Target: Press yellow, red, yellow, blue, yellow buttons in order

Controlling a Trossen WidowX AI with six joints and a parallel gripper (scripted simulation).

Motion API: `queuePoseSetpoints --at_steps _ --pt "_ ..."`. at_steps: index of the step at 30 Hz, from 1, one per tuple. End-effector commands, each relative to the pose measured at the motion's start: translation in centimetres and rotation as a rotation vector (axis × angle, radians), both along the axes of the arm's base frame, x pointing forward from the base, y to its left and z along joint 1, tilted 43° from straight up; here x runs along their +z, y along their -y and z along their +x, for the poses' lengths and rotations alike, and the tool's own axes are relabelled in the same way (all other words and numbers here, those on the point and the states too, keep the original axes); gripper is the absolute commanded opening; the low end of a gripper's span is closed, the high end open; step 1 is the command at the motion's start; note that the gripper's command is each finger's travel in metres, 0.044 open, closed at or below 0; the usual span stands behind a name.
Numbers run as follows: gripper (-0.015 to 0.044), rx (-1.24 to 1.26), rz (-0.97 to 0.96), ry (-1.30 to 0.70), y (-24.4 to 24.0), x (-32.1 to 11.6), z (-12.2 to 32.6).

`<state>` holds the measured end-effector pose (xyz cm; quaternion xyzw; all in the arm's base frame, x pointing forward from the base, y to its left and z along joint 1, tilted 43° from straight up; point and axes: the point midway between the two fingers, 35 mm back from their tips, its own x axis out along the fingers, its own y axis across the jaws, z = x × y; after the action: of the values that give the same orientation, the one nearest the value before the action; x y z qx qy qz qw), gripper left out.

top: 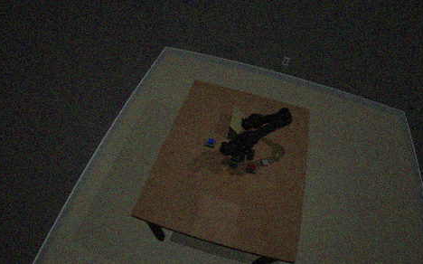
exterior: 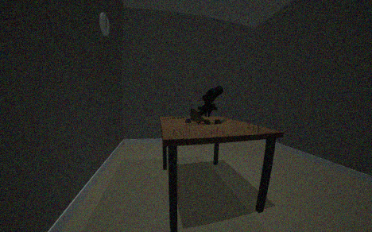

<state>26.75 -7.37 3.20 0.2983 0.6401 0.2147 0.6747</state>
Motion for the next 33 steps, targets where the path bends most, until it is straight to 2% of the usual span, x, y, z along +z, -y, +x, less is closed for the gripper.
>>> queuePoseSetpoints --at_steps 1,33 --pt "0.0020 -0.009 0.002 -0.001 -0.1 0.0 0.0" --pt "0.0020 -0.009 0.004 0.000 -2.4 -2.6 0.3"
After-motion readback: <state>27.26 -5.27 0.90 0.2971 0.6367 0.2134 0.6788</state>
